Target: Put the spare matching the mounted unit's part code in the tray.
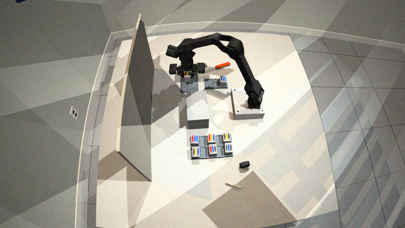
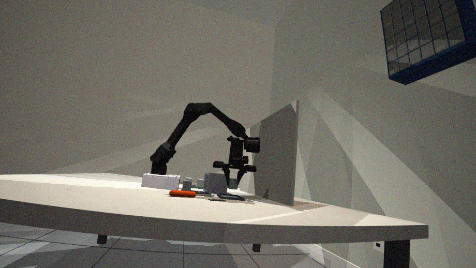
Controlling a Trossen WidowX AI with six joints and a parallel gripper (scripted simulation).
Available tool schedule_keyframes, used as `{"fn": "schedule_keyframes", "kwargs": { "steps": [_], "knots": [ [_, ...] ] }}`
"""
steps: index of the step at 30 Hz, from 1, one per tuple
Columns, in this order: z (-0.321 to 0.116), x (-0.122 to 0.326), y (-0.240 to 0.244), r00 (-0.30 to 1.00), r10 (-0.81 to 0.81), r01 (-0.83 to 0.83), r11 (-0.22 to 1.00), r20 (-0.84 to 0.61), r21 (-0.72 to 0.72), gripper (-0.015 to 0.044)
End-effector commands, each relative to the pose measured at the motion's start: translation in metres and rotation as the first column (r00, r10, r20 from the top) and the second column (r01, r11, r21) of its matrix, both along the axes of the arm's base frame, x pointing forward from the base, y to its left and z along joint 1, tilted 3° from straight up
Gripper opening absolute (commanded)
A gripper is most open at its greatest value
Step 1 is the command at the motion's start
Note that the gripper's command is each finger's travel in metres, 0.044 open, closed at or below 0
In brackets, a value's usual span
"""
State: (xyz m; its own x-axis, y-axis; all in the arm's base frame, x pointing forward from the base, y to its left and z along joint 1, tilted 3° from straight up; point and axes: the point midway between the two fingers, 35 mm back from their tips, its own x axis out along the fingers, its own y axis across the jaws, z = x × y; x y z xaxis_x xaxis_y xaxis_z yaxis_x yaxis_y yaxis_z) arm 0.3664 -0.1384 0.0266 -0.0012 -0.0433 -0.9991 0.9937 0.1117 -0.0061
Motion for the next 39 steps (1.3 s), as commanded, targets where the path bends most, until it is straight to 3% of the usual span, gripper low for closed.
{"fn": "schedule_keyframes", "kwargs": {
  "steps": [1, 31, 39],
  "knots": [
    [-0.005, -0.002, 0.0, 1.0, 0.004, -0.004, 1.0, -0.004, 0.001, 0.0],
    [-0.028, -0.007, 0.001, 1.0, 0.004, -0.004, 1.0, -0.005, 0.001, 0.0],
    [-0.025, -0.005, 0.001, 1.0, 0.0, 0.0, 1.0, -0.001, 0.0, 0.021]
  ]
}}
